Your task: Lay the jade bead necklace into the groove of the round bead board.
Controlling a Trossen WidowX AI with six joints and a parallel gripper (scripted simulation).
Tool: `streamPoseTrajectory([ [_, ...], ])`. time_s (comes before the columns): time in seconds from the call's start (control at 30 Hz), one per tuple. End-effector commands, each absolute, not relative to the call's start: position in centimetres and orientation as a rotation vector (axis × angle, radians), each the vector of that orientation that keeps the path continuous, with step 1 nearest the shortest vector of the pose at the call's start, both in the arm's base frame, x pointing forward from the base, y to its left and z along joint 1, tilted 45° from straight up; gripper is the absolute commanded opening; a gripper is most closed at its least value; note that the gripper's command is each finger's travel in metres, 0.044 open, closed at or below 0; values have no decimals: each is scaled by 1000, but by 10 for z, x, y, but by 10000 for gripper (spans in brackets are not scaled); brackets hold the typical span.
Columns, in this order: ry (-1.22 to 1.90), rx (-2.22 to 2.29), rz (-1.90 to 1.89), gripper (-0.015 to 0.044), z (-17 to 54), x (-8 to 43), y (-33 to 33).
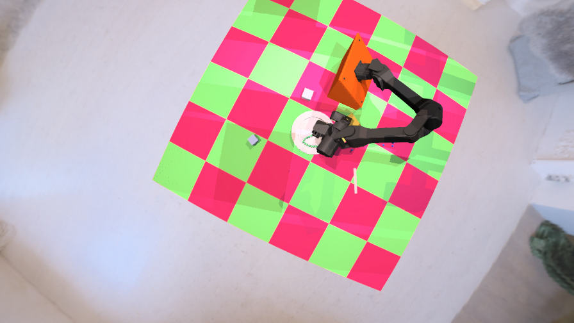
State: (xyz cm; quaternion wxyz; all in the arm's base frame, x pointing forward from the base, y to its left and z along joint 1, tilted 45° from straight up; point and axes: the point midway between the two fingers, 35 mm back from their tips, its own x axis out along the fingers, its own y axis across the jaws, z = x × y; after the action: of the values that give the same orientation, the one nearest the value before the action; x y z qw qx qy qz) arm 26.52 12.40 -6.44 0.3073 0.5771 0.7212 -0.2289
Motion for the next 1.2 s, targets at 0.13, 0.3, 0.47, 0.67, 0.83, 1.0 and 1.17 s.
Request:
streamPoseTrajectory([
  [0.13,1908,1528,-606,79,-65,265,124],
  [0.3,1908,1528,-606,210,-65,265,124],
  [0.47,1908,1528,-606,341,-65,265,124],
  [0.67,1913,1530,-609,440,-62,265,121],
  [0.83,1914,1530,-609,440,-62,265,121],
  [1.0,1914,1530,-609,440,-62,265,121],
  [1.17,1914,1530,-609,440,-62,265,121],
])
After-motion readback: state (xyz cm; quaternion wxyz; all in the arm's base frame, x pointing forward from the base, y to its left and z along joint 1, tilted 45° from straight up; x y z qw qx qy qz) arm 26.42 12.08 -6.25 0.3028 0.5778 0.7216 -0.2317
